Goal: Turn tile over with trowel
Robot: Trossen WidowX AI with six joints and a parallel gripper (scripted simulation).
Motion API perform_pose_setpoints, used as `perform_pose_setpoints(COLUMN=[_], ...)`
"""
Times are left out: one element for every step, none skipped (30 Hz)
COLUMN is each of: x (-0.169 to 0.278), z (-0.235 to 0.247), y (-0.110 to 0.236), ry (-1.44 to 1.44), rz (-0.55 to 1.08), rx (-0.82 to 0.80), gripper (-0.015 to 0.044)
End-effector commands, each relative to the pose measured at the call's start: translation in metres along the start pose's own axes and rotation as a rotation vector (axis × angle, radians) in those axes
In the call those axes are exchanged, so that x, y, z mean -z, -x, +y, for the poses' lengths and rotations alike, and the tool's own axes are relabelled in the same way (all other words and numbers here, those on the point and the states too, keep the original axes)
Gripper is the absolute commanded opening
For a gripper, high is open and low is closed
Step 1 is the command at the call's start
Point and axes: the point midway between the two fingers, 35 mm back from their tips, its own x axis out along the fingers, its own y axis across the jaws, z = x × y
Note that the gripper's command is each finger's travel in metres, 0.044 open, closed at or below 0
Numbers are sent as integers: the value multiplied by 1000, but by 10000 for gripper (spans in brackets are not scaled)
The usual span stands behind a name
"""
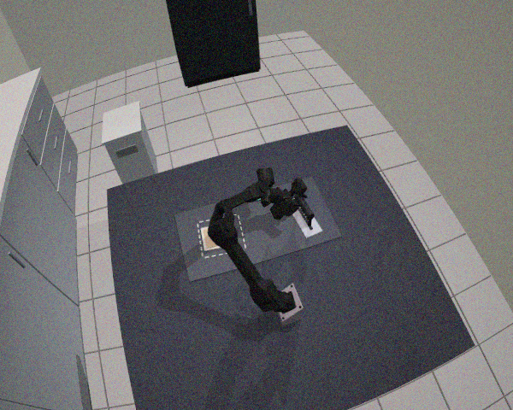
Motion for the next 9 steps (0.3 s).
perform_pose_setpoints(x=[-1, -1, -1, -1, -1, -1, -2, -6, -12], z=[0, 0, -1, -1, -1, -1, 1, 7, 16], y=[22, 26, 28, 29, 29, 29, 31, 38, 50], ry=[-2, -2, -2, -1, -1, -1, -1, -1, -1], rz=[1, 1, 1, 1, 1, 1, 1, 2, 3], rx=[-1, -1, -1, -1, -1, -1, -1, -1, -2], gripper=[300, 300, 300, 300, 300, 300, 300, 300, 300])
